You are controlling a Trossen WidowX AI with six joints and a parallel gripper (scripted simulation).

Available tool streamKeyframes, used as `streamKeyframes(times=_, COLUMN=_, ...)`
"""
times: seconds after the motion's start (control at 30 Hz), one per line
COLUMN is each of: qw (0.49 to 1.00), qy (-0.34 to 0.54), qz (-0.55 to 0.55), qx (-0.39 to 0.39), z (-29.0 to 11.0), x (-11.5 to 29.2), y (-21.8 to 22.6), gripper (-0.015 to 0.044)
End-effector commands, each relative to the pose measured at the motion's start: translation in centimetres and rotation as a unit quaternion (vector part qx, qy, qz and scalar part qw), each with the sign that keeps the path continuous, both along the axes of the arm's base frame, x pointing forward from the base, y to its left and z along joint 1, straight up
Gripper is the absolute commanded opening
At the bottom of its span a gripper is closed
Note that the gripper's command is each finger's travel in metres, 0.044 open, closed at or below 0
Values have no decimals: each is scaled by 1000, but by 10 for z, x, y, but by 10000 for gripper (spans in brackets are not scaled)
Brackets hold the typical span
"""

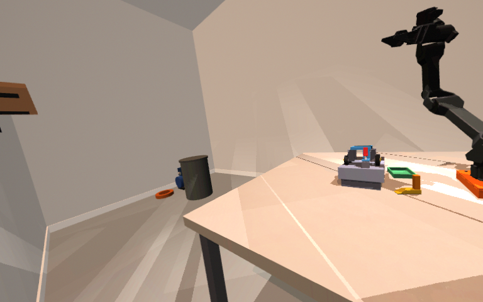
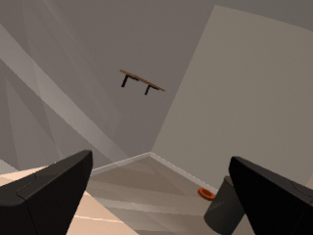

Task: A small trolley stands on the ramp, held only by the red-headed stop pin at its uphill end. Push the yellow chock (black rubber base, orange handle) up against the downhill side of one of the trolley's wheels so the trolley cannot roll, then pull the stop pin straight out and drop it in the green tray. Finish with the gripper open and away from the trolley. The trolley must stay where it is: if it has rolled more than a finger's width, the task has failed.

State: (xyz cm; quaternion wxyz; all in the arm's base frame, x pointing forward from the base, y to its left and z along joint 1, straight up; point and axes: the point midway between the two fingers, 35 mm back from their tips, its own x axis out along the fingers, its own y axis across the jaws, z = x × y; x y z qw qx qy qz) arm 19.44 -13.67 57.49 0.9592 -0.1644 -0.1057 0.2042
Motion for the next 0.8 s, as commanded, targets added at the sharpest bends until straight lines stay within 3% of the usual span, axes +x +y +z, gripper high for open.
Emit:
streamKeyframes(times=0.0, qw=1000, qy=0, qz=0, qx=0, z=0, x=-1, y=1, gripper=374)
streamKeyframes(times=0.23, qw=1000, qy=-7, qz=9, qx=-2, z=7, x=-28, y=50, gripper=190)
streamKeyframes(times=0.5, qw=999, qy=-5, qz=45, qx=-16, z=2, x=-60, y=132, gripper=190)
streamKeyframes(times=0.77, qw=995, qy=77, qz=57, qx=3, z=-32, x=-67, y=210, gripper=190)
